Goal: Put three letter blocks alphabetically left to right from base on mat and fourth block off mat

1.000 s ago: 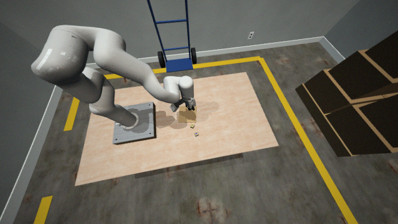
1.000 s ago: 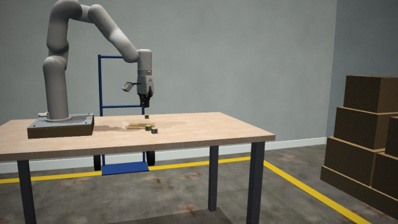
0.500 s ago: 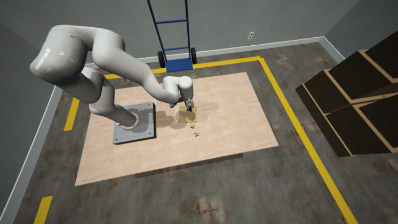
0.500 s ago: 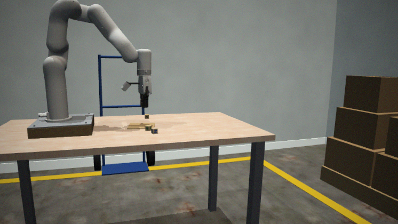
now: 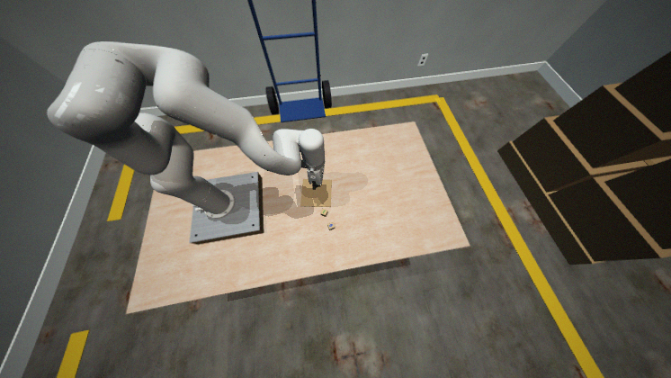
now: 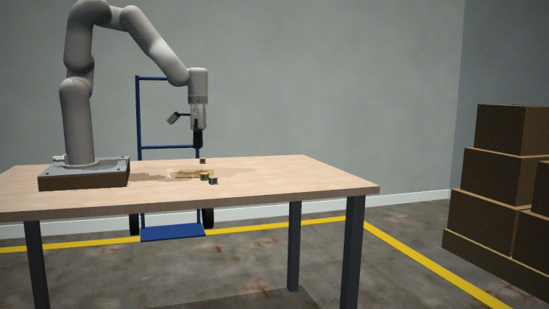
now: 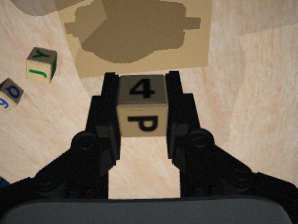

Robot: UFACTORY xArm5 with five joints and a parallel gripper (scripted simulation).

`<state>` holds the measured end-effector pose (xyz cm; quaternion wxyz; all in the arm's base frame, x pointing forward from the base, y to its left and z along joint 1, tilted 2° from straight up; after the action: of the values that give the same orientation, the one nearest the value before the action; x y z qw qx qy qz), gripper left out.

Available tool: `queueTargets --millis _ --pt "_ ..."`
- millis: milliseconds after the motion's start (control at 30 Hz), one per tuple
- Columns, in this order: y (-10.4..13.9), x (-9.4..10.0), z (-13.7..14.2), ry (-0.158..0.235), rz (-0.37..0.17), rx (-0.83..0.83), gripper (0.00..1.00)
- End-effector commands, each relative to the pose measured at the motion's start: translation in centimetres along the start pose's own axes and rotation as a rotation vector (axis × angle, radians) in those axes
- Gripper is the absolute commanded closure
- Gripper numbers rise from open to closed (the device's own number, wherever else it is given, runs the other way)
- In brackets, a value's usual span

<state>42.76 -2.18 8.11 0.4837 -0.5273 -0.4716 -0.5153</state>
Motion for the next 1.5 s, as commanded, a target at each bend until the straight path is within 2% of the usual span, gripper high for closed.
queueTargets --millis 0,367,433,467,933,1000,1200,1467 --pt "0.0 0.1 0.0 0.0 -0.004 -0.139 0.79" --pt "-0.3 0.1 -0.1 0.001 -0.005 -0.481 0.79" --pt "-0.3 0.1 -0.1 0.001 -0.005 -0.481 0.79" --pt "-0.4 0.1 -0.1 0.002 -0.005 -0.56 0.79" --pt "-0.8 0.2 -0.2 0.003 -0.005 -0.985 0.79" --pt "-0.8 0.2 -0.2 0.003 -0.005 -0.985 0.79" --pt "-1.0 0.2 -0.3 0.004 -0.005 -1.196 0.79" --pt "-1.1 0.2 -0.3 0.004 -0.005 -1.259 0.79"
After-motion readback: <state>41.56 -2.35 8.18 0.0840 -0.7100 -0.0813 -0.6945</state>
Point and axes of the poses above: the point where the finger pads meet when closed, its own x axis back along the fingers, its own z axis across the jaws, y = z × x, the point moved 2 cm from there along x, back along the fingers, and after that the axes turned 15 degrees about x, right-handed, at the moved point
